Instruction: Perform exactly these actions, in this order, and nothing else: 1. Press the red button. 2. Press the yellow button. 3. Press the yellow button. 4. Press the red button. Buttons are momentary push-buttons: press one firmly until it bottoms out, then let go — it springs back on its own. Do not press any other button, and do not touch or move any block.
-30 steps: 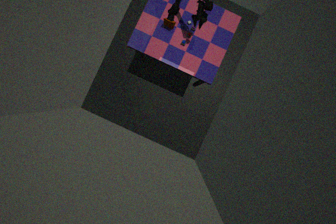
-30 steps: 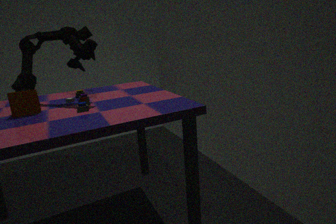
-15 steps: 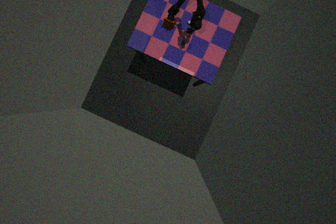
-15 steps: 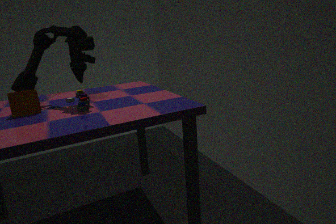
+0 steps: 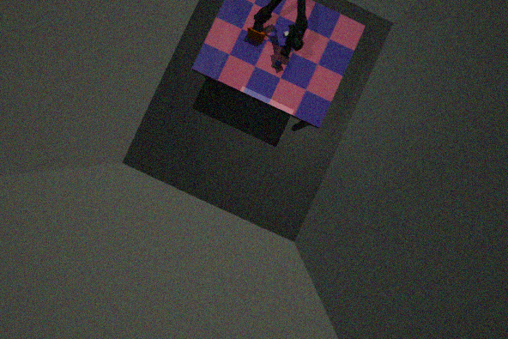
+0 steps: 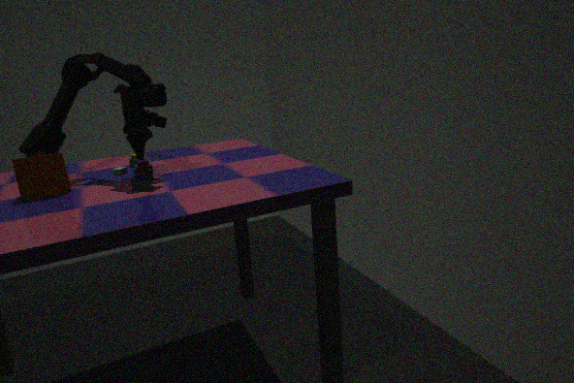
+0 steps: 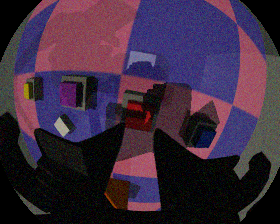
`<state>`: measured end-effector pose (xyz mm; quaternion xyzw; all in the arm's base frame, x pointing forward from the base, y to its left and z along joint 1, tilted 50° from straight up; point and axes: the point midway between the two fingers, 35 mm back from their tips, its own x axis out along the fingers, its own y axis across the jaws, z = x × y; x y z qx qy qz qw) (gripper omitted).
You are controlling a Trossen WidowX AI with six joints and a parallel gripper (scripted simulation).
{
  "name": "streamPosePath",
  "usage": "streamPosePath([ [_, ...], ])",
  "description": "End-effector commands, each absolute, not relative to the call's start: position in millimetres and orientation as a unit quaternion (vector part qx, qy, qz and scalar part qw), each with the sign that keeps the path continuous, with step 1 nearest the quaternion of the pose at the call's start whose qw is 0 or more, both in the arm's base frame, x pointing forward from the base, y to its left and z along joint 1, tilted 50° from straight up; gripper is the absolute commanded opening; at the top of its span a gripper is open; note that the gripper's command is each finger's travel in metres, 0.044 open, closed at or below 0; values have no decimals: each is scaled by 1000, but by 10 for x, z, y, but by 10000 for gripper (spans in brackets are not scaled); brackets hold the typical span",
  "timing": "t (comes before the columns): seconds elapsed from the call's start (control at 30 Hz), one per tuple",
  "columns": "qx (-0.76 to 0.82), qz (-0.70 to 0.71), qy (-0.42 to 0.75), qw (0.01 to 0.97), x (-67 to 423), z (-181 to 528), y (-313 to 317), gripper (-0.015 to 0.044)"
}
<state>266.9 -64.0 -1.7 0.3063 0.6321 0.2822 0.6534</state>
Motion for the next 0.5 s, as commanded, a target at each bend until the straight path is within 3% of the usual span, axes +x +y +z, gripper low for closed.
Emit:
streamPosePath([
  [0.0,310,282,630,654,2670,-13,-634,20],
  [0.47,310,281,630,654,2681,-105,-530,20],
])
